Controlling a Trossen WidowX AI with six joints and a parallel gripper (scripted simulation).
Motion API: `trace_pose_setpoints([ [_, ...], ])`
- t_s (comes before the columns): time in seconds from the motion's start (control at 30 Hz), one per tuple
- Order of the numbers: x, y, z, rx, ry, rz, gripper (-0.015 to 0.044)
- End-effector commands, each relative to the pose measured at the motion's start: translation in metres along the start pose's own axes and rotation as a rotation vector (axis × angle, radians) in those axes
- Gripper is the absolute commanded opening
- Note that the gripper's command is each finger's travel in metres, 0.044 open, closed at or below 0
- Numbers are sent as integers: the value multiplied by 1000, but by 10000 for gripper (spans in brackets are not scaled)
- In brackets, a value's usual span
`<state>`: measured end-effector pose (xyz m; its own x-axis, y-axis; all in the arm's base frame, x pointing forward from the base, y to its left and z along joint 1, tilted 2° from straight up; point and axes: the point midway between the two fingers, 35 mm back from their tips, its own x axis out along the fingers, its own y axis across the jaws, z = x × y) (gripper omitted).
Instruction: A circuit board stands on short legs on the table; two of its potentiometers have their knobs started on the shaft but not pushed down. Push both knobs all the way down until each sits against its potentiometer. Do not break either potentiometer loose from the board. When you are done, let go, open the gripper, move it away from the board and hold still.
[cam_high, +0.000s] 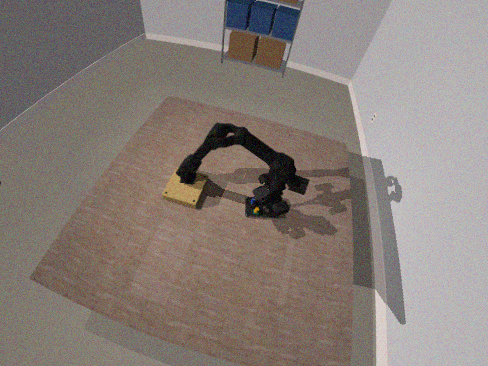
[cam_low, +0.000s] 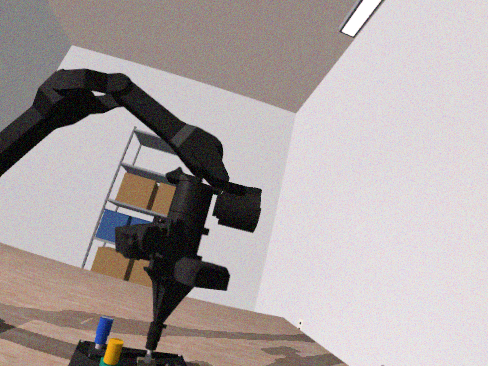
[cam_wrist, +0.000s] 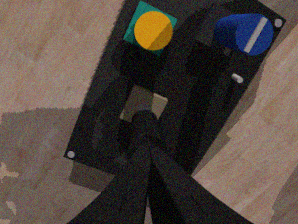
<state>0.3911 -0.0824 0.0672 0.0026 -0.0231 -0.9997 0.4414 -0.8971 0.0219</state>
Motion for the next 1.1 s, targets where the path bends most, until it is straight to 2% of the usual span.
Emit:
trace_pose_setpoints([
  [0.0,6,1,0,3,-4,2,0],
  [1.07,14,1,0,3,-4,2,0],
])
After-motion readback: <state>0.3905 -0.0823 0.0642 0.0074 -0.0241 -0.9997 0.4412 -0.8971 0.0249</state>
